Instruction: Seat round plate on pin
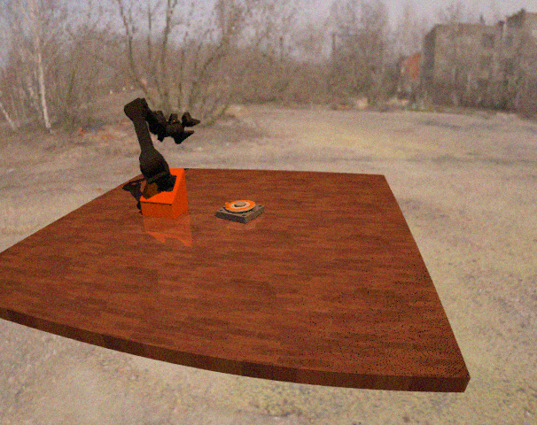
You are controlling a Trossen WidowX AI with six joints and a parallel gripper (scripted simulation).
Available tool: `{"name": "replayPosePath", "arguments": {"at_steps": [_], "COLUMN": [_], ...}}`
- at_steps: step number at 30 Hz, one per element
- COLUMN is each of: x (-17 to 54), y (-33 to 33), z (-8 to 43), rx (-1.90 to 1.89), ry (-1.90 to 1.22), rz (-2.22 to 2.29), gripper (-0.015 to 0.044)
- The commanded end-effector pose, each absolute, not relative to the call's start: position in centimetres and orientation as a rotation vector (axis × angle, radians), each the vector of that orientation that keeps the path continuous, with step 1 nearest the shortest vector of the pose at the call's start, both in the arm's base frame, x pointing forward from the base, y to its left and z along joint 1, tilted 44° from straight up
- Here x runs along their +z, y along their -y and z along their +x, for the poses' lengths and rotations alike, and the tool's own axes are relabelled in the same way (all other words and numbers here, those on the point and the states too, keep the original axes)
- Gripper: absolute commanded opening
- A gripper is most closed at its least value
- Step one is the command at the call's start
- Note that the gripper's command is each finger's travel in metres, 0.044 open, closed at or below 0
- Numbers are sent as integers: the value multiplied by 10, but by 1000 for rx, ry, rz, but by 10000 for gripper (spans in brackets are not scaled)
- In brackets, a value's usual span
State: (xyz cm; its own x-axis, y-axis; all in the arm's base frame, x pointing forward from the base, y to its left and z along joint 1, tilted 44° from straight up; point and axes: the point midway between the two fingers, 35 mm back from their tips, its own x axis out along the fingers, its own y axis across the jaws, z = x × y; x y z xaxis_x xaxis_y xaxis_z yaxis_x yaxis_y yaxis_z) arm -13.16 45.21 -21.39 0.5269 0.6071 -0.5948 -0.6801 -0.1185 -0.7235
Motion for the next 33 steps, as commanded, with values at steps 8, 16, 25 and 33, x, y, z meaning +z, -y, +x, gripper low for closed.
{"name": "replayPosePath", "arguments": {"at_steps": [8,16,25,33], "x": [-181,-146,-110,-72], "y": [-444,-388,-290,-173], "z": [-3,118,206,245], "rx": [845,552,231,-106], "ry": [-347,-644,-938,-1211], "rz": [-1282,-1212,-1088,-916], "gripper": [190,0,0,0]}}
